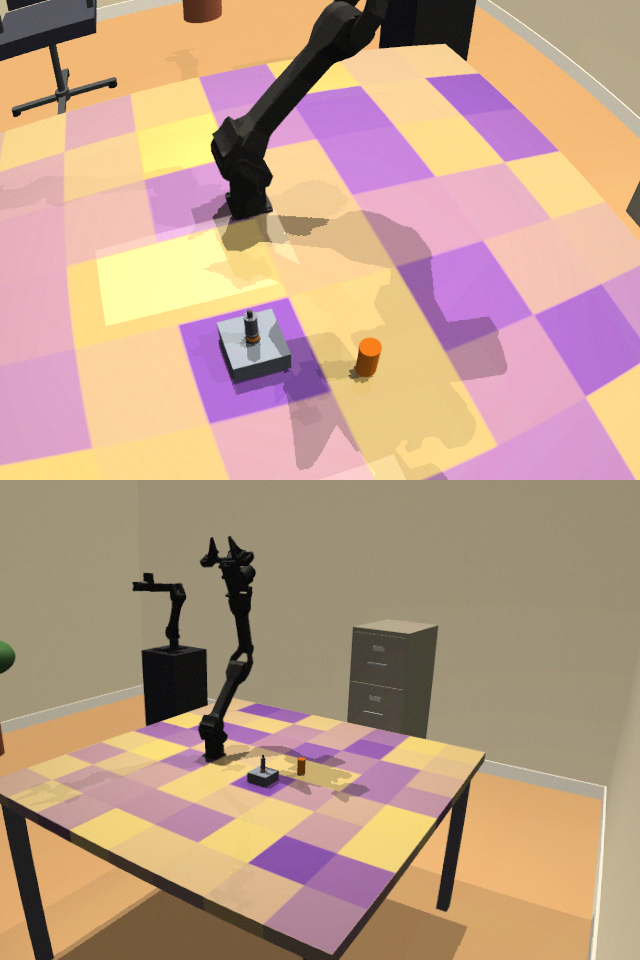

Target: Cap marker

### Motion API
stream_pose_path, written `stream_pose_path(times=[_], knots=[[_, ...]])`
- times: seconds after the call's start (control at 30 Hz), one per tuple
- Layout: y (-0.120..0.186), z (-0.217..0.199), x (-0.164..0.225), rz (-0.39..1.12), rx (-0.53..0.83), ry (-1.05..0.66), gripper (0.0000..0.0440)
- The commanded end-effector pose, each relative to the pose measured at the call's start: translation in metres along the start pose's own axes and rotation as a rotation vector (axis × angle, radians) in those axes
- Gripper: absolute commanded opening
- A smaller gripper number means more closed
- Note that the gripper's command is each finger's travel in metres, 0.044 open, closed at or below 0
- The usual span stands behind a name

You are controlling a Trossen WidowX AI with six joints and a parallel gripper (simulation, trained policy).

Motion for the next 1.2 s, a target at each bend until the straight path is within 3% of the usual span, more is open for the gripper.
stream_pose_path(times=[0.0, 1.17], knots=[[-0.003, -0.004, 0.011, 0.04, -0.006, -0.017, 0.0323], [-0.014, -0.015, 0.113, 0.414, -0.072, -0.233, 0.032]])
Point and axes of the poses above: the point midway between the two fingers, 35 mm back from their tips, its own y axis back along the fingers, its own z axis across the jaws, x = y × z, the point moved 1 cm from there along y, back along the fingers, and after that the axes turned 4 degrees about -y, right-handed, at the moved point
